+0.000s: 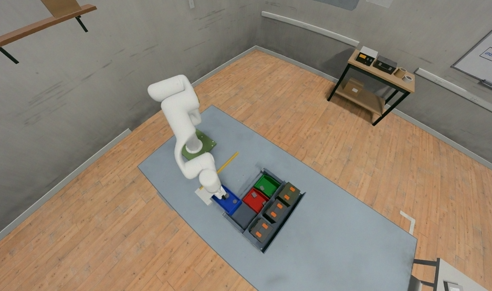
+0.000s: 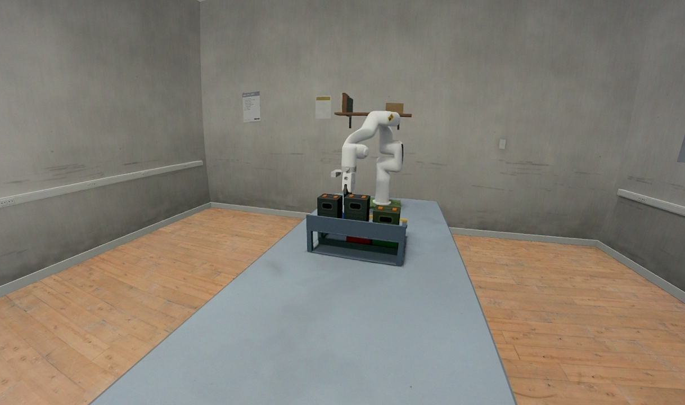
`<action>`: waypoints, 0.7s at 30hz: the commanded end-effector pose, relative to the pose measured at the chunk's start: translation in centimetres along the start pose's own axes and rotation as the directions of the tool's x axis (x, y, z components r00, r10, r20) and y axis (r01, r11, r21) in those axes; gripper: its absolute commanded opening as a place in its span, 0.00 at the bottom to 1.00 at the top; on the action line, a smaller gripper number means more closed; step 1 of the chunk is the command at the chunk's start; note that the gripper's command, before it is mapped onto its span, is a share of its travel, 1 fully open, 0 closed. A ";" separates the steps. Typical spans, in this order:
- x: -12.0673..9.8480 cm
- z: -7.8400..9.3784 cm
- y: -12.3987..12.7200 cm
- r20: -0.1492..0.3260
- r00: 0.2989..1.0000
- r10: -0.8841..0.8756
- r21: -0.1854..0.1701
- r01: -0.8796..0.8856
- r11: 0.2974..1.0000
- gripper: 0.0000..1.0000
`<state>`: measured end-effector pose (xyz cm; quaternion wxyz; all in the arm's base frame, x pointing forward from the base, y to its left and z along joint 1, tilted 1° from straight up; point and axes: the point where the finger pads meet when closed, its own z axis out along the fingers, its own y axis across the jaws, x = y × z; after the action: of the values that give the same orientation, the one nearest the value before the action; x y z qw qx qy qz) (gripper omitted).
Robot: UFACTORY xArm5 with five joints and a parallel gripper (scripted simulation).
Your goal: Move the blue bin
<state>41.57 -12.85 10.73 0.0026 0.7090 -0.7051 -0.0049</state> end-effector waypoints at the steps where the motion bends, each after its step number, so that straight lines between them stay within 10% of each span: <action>1: 0.0 -0.4 -0.9 0.008 1.000 0.000 0.006 0.000 1.000 0.34; 21: -0.4 -1.9 -4.9 0.008 1.000 0.000 0.006 0.000 1.000 0.34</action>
<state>45.72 -12.42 12.18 0.0026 0.7090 -0.7052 -0.0046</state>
